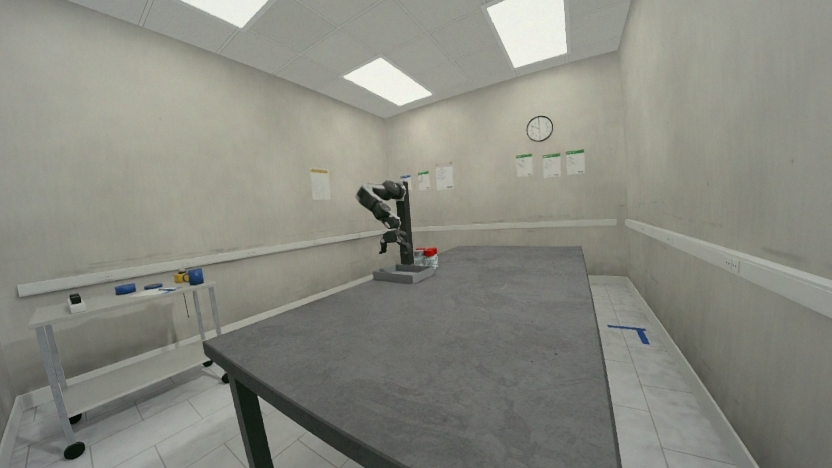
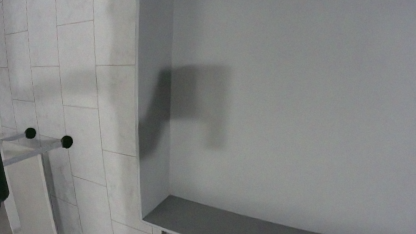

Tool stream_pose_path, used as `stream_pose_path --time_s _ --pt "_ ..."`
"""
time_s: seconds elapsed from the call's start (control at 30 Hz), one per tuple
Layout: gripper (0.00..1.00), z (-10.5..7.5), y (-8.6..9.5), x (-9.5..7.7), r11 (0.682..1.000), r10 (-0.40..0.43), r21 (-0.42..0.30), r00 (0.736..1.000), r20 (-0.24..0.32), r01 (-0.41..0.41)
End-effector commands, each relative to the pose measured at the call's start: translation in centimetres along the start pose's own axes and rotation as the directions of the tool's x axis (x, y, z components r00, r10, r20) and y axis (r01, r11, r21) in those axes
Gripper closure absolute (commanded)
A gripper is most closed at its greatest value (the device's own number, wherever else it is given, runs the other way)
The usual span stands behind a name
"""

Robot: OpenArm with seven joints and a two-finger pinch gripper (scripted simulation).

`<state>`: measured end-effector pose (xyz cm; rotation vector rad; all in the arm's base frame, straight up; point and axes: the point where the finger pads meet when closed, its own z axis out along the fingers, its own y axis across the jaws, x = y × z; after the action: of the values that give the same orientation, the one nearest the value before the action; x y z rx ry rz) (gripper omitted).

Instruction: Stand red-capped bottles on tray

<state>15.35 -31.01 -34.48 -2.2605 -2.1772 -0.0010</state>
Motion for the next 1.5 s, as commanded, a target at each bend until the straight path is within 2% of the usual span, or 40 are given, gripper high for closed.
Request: stream_pose_path --time_s 0.0,0.53,0.57,0.7,0.87,1.1,1.27,1.43,1.47 --pt "0.00 -0.1 0.1 0.0 1.000 0.000 -0.003 1.000 0.001 0.000" --pt "0.00 -0.1 0.1 0.0 1.000 0.000 -0.003 1.000 0.001 0.000" --pt "0.58 -0.5 0.5 0.9 1.000 -0.026 -0.009 0.999 -0.026 0.026" --pt "0.58 -2.4 2.4 4.5 0.991 -0.132 -0.041 0.983 -0.130 0.128" --pt "0.58 -4.7 4.7 8.9 0.964 -0.264 -0.096 0.931 -0.251 0.248" --pt "0.58 -4.7 4.7 8.9 0.964 -0.264 -0.096 0.931 -0.251 0.248" --pt "0.58 -7.8 5.7 12.2 0.901 -0.432 -0.169 0.851 -0.298 0.399" --pt "0.58 -10.9 6.6 15.5 0.809 -0.588 -0.244 0.738 -0.331 0.535" --pt "0.58 -10.9 6.6 15.5 0.809 -0.588 -0.244 0.738 -0.331 0.535"
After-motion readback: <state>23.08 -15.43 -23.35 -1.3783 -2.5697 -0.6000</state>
